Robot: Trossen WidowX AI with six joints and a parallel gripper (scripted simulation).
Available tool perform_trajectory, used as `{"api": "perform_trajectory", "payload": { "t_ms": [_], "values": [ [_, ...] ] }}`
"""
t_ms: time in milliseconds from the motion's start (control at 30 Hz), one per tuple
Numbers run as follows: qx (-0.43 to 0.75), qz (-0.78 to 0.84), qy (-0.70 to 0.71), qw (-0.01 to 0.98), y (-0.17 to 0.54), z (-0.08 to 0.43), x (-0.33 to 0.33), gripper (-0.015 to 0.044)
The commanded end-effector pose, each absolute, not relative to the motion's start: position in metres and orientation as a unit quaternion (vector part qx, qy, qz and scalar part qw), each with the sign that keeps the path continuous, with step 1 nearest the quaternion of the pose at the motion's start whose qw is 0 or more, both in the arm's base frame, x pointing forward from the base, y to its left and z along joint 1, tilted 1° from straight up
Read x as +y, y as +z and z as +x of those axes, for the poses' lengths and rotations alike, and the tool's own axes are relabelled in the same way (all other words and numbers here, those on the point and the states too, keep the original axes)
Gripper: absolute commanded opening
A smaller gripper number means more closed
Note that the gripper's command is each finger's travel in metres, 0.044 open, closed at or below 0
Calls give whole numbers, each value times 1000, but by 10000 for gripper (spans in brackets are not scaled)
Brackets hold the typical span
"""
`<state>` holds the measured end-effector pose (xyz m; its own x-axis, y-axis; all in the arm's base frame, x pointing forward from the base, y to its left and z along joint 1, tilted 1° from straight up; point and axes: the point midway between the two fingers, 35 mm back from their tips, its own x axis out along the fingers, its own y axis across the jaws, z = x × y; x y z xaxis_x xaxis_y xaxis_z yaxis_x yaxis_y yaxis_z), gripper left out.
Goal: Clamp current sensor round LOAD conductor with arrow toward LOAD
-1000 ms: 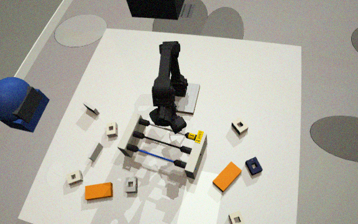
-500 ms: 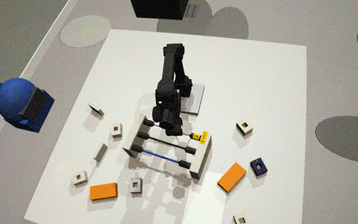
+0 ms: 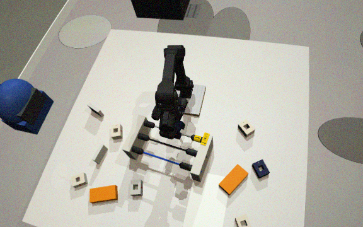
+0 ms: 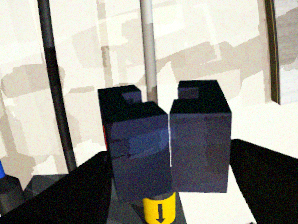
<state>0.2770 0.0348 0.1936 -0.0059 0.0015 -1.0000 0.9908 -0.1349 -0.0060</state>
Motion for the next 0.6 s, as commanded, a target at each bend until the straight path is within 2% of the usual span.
{"api": "perform_trajectory", "payload": {
  "t_ms": [0,567],
  "values": [
    [460,536,-534,464,192,279,34,0],
    [460,536,-534,464,164,281,34,0]
  ]
}}
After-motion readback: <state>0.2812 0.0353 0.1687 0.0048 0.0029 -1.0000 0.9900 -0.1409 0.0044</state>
